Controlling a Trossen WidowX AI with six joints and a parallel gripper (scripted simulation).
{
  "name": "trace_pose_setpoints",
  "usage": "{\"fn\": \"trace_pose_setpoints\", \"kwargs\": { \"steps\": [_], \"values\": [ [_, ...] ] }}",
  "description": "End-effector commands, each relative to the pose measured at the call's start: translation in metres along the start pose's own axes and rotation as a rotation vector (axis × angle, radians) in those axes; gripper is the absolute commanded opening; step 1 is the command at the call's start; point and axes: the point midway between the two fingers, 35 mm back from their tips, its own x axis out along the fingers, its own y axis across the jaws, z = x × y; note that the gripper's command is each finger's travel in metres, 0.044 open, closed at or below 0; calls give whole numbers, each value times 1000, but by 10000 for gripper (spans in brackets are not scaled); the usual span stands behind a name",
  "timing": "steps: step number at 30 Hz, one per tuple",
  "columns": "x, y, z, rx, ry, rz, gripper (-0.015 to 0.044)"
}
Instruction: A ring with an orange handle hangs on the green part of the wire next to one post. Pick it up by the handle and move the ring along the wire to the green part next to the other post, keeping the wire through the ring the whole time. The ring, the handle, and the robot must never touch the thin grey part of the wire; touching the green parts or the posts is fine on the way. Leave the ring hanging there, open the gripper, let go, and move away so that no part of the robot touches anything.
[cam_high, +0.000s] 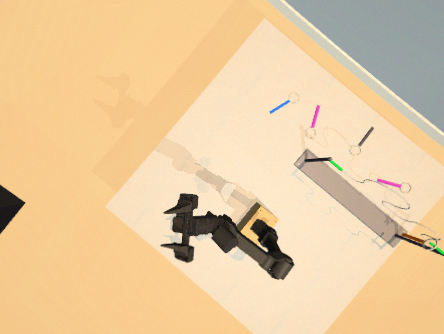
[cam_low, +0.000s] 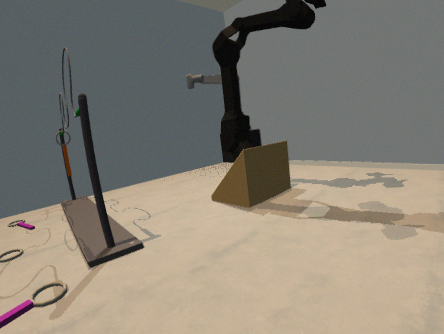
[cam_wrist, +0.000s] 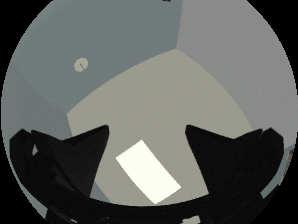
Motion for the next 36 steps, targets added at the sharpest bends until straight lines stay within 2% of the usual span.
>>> {"fn": "trace_pose_setpoints", "kwargs": {
  "steps": [1,9,23,36],
  "values": [
    [0,1,0,2,0,2,374],
    [-15,48,-26,94,18,117,164],
    [-71,132,-143,258,150,263,160],
    [-158,187,-251,408,309,384,160]
  ]
}}
